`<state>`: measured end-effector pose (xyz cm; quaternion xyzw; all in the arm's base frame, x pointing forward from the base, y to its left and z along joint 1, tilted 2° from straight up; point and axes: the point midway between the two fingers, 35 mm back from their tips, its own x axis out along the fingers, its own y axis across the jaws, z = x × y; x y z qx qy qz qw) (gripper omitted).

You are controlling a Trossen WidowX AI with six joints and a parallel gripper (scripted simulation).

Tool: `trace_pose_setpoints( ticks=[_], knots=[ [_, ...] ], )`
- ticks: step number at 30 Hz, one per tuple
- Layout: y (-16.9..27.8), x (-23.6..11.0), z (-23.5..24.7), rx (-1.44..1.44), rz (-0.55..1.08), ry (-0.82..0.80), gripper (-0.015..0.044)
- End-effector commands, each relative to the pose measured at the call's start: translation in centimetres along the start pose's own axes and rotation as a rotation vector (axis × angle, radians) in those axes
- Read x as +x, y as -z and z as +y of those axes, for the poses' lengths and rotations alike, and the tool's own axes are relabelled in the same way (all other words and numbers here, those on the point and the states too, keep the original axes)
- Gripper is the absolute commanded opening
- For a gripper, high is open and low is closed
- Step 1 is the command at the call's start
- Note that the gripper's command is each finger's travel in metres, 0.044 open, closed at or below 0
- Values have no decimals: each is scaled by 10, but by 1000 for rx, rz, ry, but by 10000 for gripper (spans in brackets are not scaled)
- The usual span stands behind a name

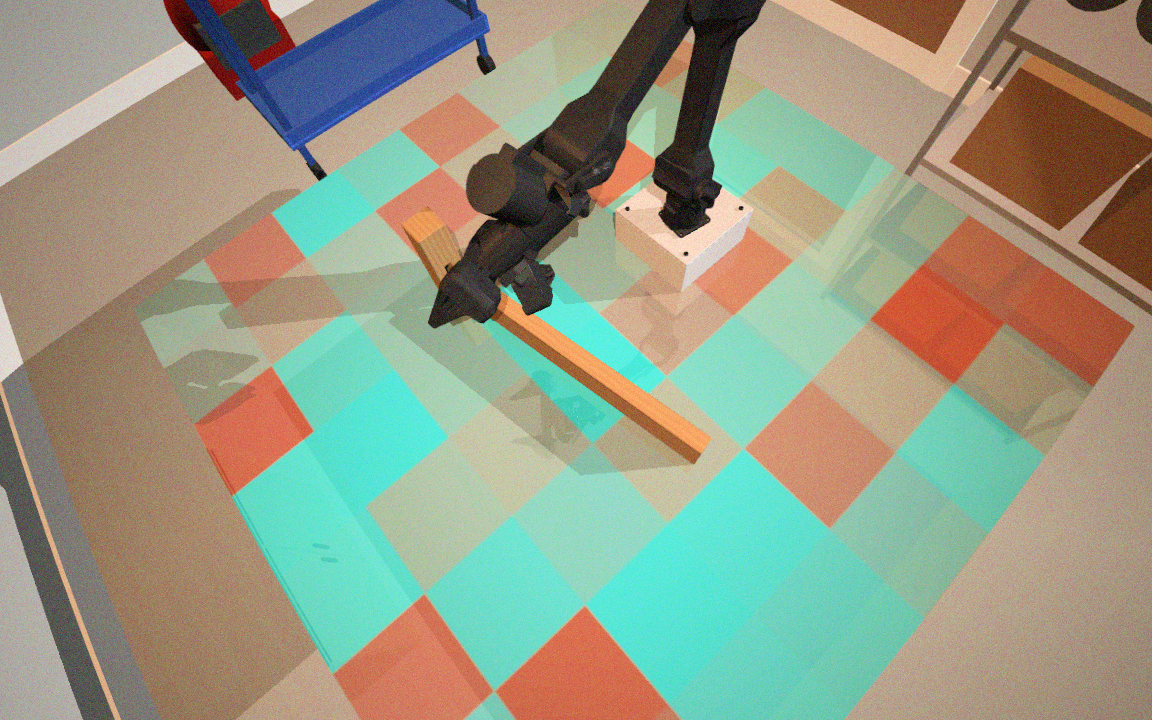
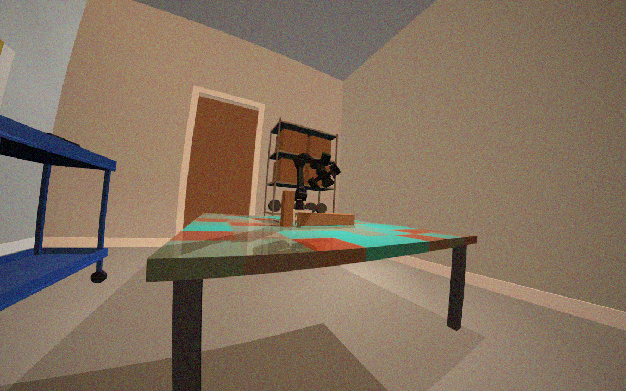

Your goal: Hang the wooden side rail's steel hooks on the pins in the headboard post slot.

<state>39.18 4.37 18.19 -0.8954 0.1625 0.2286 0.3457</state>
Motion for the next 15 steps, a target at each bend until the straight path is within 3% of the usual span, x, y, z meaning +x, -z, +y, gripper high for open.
trace_pose_setpoints(
  ticks=[1,10,15],
  knots=[
    [13,-1,74,-256,-49,-151,440],
    [14,-23,181,-596,-216,-336,440],
    [12,-26,191,-625,-236,-348,440]
  ],
)
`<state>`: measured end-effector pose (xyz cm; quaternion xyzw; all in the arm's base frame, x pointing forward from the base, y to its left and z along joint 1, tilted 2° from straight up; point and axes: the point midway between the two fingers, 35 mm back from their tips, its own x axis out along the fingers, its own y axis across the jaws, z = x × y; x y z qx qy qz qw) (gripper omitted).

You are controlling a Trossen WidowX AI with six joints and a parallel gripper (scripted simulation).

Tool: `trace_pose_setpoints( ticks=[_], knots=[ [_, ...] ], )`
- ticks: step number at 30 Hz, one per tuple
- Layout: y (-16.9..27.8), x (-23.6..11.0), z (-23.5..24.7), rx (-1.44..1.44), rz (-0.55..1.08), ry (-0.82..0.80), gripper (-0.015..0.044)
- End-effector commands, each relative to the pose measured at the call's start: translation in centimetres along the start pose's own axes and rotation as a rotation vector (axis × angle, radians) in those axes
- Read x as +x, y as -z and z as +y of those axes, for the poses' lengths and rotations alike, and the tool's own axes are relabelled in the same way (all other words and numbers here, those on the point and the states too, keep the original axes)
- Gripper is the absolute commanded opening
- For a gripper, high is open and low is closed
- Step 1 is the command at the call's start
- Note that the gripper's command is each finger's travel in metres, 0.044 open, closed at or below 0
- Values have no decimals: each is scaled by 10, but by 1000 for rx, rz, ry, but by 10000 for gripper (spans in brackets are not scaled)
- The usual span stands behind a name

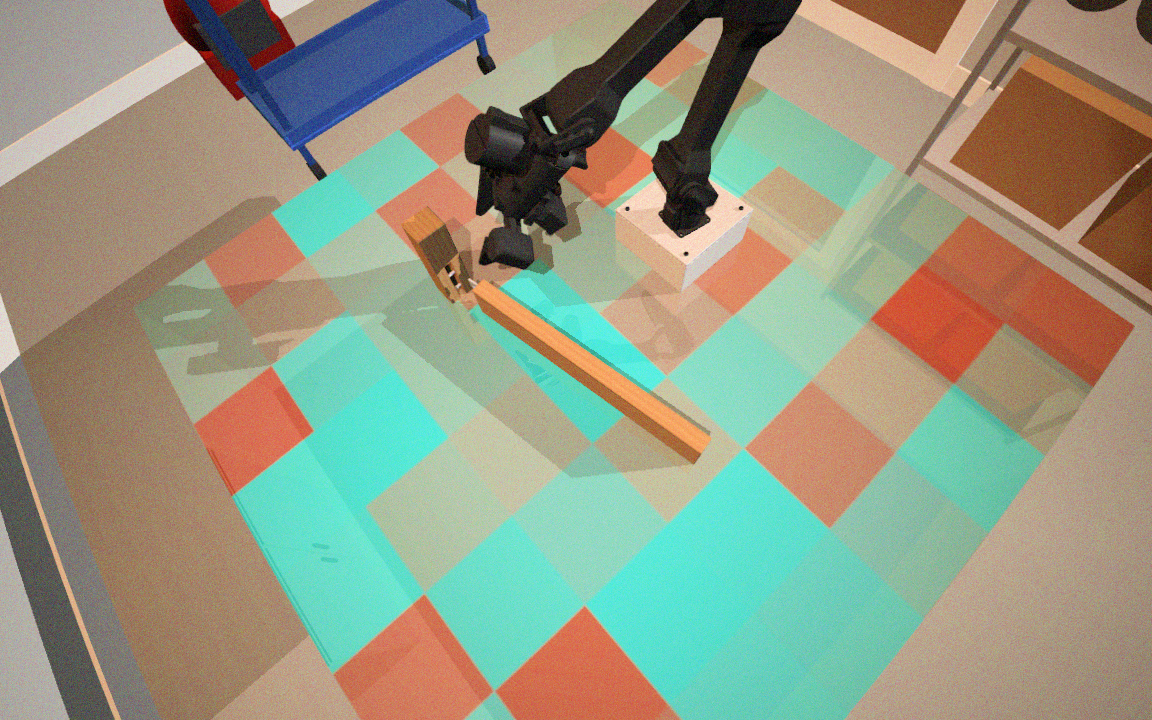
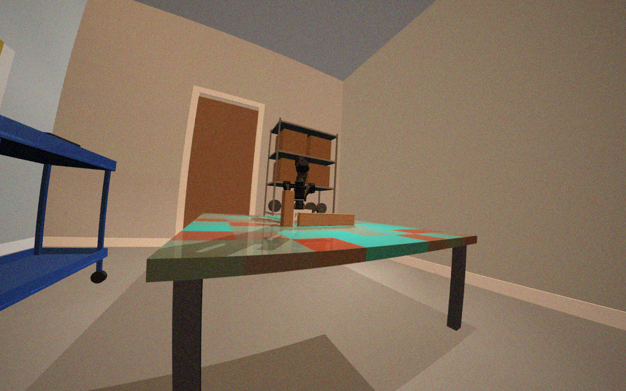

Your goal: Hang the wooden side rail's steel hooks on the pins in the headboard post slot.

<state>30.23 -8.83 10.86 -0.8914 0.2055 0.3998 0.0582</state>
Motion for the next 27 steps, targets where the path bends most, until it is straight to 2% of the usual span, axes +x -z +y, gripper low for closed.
trace_pose_setpoints(
  ticks=[1,22,27],
  knots=[
    [-14,1,13,-72,-38,-8,440],
    [-14,1,13,-72,-38,-8,440],
    [-14,3,9,191,-27,-33,440]
  ],
)
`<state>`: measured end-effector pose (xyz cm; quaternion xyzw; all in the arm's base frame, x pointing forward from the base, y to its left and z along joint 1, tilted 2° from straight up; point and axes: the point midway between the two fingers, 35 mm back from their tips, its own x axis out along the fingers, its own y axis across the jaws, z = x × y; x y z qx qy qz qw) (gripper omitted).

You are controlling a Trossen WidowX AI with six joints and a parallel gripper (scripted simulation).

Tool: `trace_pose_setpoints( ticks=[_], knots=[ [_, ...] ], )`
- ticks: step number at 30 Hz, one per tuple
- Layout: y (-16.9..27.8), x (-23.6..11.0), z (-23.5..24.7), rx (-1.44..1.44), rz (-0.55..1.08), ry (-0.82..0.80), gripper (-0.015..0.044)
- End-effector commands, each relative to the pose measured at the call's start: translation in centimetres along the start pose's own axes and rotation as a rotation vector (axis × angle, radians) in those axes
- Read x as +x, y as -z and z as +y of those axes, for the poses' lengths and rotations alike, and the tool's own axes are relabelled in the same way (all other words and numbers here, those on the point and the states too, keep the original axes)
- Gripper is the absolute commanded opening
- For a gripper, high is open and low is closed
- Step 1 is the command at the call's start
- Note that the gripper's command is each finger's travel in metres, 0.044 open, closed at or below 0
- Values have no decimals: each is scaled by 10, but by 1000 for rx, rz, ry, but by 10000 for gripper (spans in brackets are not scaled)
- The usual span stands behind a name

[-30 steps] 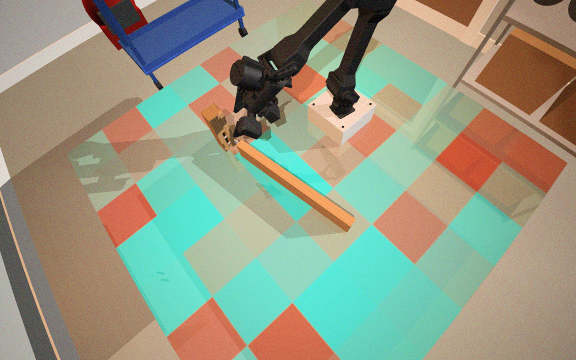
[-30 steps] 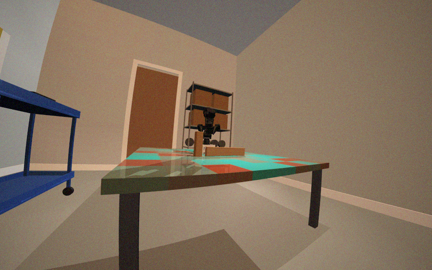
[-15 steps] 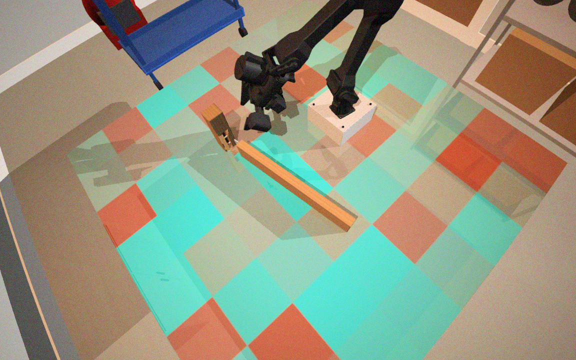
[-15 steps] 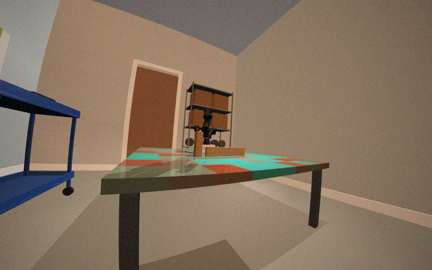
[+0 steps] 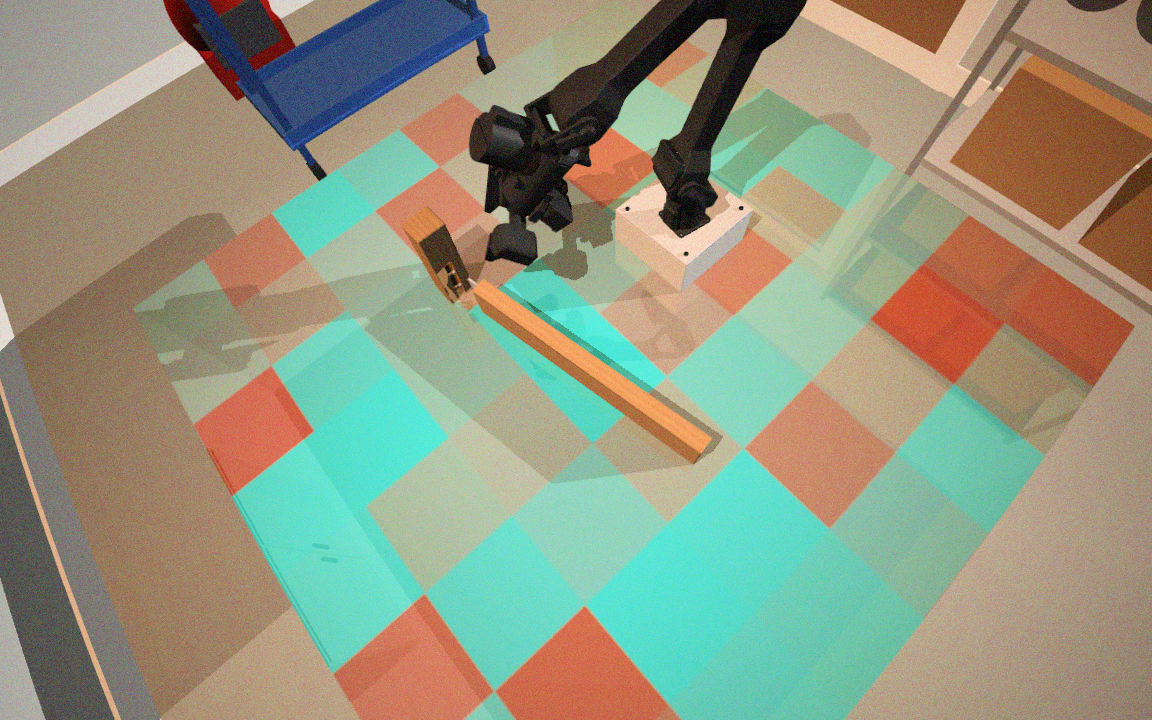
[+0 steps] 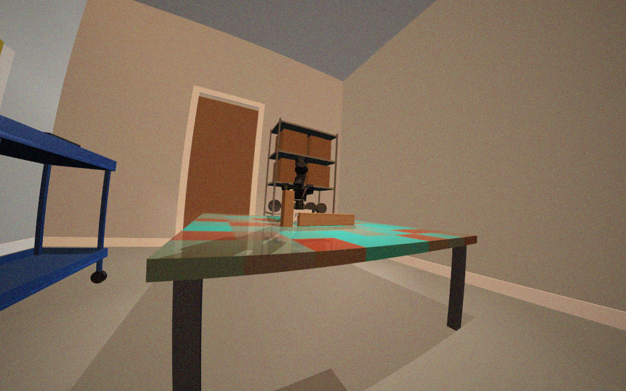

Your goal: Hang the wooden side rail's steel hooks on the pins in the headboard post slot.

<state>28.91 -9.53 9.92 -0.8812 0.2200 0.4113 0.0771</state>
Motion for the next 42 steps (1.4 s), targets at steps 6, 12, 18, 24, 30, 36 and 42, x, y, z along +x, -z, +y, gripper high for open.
trace_pose_setpoints(
  ticks=[6,12,18,24,30,36,42],
  knots=[
    [-1,4,-8,607,37,-40,440],
    [-2,6,-15,1064,84,-49,440],
    [-3,7,-22,1521,142,-35,440],
    [-4,8,-28,1899,196,-2,440],
    [-5,8,-33,2188,239,42,440],
    [-5,7,-38,2477,277,102,440],
    [-6,7,-43,2768,305,179,440]
  ],
)
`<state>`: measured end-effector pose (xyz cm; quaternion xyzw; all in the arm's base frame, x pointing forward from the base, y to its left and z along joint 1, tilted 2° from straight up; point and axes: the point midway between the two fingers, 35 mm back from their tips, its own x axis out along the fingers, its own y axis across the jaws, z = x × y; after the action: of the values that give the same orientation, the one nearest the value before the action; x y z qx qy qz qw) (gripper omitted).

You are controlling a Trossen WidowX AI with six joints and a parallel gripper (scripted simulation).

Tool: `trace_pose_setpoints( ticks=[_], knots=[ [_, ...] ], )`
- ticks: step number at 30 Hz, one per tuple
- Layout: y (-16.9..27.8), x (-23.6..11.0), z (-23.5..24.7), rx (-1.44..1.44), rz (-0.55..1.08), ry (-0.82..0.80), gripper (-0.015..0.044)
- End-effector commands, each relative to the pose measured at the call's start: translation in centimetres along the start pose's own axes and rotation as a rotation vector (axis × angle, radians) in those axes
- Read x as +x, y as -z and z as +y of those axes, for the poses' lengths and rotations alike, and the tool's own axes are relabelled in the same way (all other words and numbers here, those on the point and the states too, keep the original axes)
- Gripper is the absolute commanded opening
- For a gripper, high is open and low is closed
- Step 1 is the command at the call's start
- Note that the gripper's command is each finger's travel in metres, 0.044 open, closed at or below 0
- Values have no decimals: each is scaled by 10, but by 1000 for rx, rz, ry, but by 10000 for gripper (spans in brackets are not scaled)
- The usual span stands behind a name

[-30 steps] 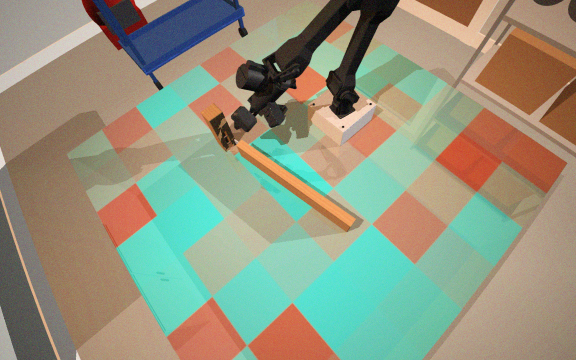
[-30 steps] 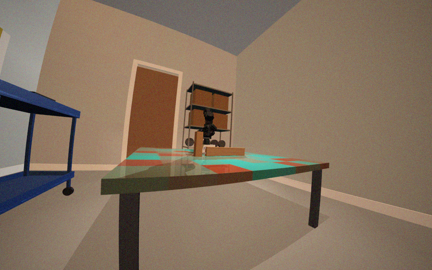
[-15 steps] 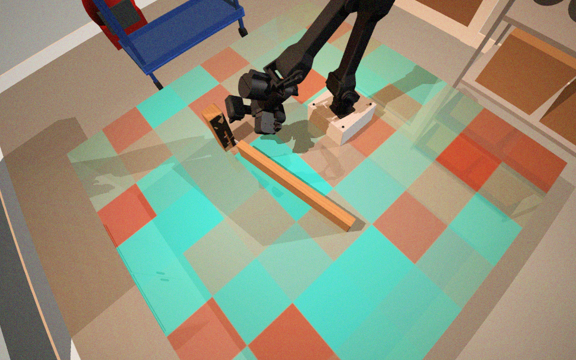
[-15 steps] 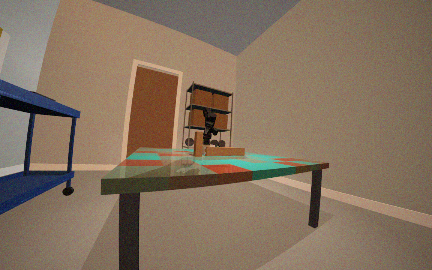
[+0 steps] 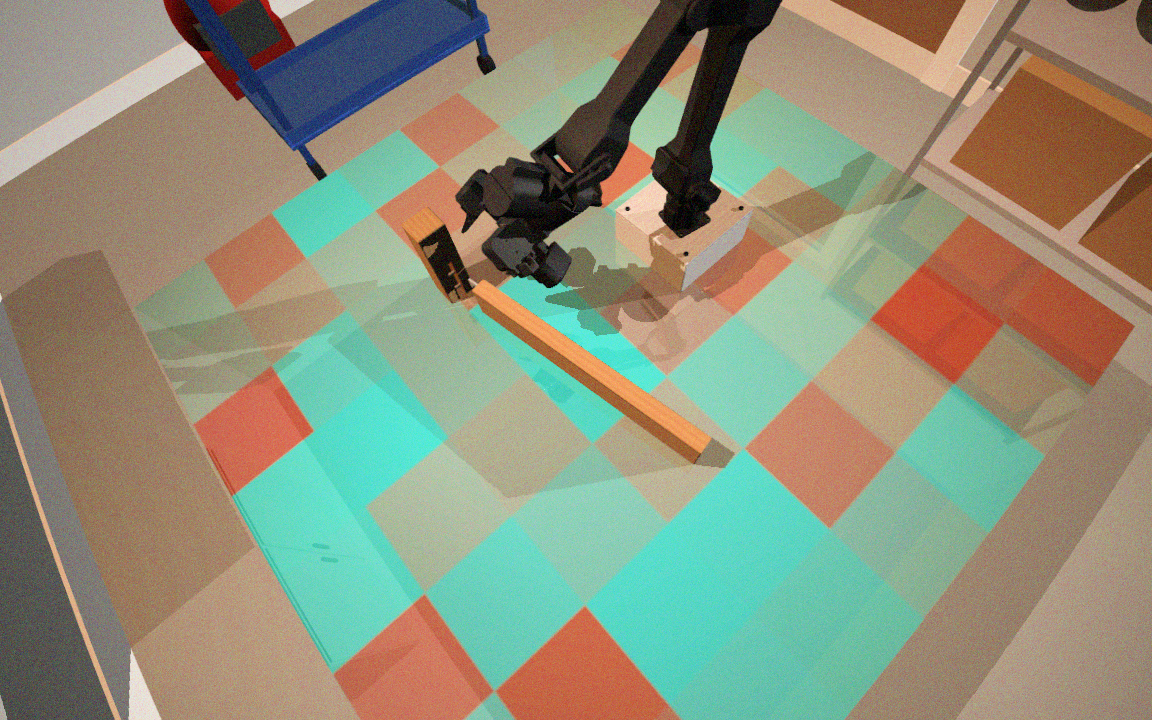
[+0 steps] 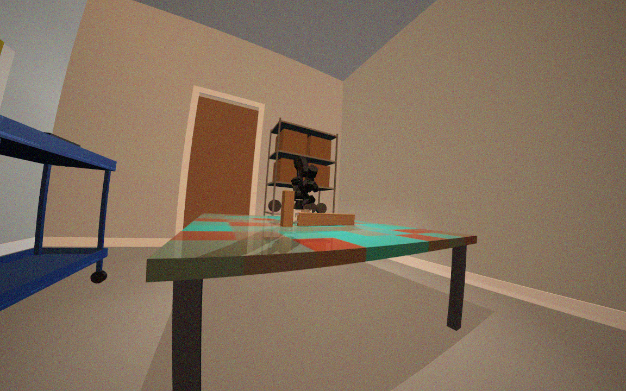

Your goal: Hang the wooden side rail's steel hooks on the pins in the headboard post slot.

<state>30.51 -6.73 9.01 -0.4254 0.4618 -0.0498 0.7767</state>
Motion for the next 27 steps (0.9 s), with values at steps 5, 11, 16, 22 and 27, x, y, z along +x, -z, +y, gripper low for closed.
trace_pose_setpoints(
  ticks=[5,11,16,22,27],
  knots=[
    [-11,-3,9,982,-27,107,440],
    [-14,-5,12,1282,-59,127,440],
    [-15,-5,12,1353,-67,130,440],
    [-15,-5,12,1353,-67,130,440],
    [-15,-5,12,1353,-67,130,440]
  ],
)
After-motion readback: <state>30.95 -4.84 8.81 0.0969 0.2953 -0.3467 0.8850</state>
